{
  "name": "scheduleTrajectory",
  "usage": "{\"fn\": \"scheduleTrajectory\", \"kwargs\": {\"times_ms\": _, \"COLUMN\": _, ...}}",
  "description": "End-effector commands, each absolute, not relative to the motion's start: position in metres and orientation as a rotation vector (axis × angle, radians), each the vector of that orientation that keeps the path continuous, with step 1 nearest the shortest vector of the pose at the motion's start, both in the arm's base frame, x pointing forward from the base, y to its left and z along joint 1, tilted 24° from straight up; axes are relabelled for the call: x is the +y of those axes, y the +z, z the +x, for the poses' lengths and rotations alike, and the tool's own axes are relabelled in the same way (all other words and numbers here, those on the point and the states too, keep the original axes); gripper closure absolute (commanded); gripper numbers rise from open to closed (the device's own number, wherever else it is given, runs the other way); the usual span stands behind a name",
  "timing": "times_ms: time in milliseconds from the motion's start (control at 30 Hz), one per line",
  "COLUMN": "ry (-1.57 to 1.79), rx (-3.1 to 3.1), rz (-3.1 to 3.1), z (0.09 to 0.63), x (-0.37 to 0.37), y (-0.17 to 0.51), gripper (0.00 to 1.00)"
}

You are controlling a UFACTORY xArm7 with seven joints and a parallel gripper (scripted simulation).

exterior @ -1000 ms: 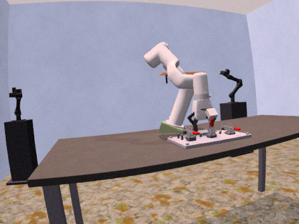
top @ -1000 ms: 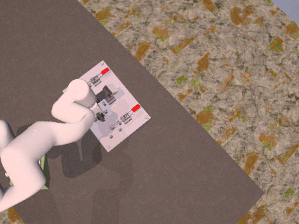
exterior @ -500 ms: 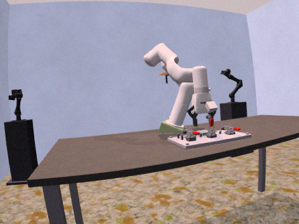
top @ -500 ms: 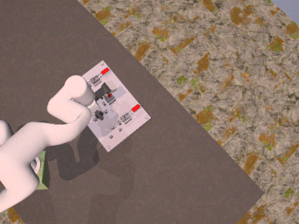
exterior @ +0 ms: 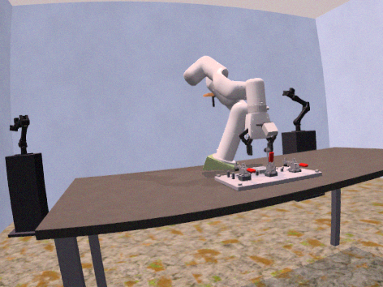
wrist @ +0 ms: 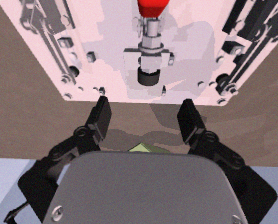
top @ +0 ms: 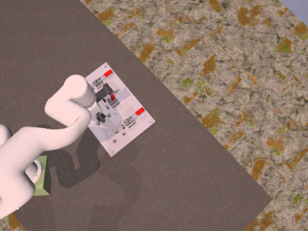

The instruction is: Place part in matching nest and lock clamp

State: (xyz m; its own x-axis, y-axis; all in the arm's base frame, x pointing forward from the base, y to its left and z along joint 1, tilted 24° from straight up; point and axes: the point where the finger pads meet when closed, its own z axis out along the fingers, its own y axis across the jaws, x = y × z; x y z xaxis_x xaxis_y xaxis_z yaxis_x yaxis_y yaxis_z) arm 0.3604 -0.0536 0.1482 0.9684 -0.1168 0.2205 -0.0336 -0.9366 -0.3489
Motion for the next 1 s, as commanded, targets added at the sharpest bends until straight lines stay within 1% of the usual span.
{"fn": "scheduleTrajectory", "kwargs": {"times_ms": 0, "ry": -0.344, "rx": 0.111, "rz": -2.769, "z": 0.361, "x": -0.055, "y": 0.15, "gripper": 0.0}}
{"fn": "scheduleTrajectory", "kwargs": {"times_ms": 233, "ry": -0.344, "rx": 0.111, "rz": -2.769, "z": 0.361, "x": -0.055, "y": 0.15, "gripper": 0.0}}
{"fn": "scheduleTrajectory", "kwargs": {"times_ms": 267, "ry": -0.344, "rx": 0.111, "rz": -2.769, "z": 0.361, "x": -0.055, "y": 0.15, "gripper": 0.53}}
{"fn": "scheduleTrajectory", "kwargs": {"times_ms": 500, "ry": -0.344, "rx": 0.111, "rz": -2.769, "z": 0.359, "x": -0.058, "y": 0.159, "gripper": 0.53}}
{"fn": "scheduleTrajectory", "kwargs": {"times_ms": 833, "ry": -0.344, "rx": 0.111, "rz": -2.769, "z": 0.34, "x": -0.083, "y": 0.228, "gripper": 0.53}}
{"fn": "scheduleTrajectory", "kwargs": {"times_ms": 967, "ry": -0.344, "rx": 0.111, "rz": -2.769, "z": 0.338, "x": -0.085, "y": 0.234, "gripper": 0.53}}
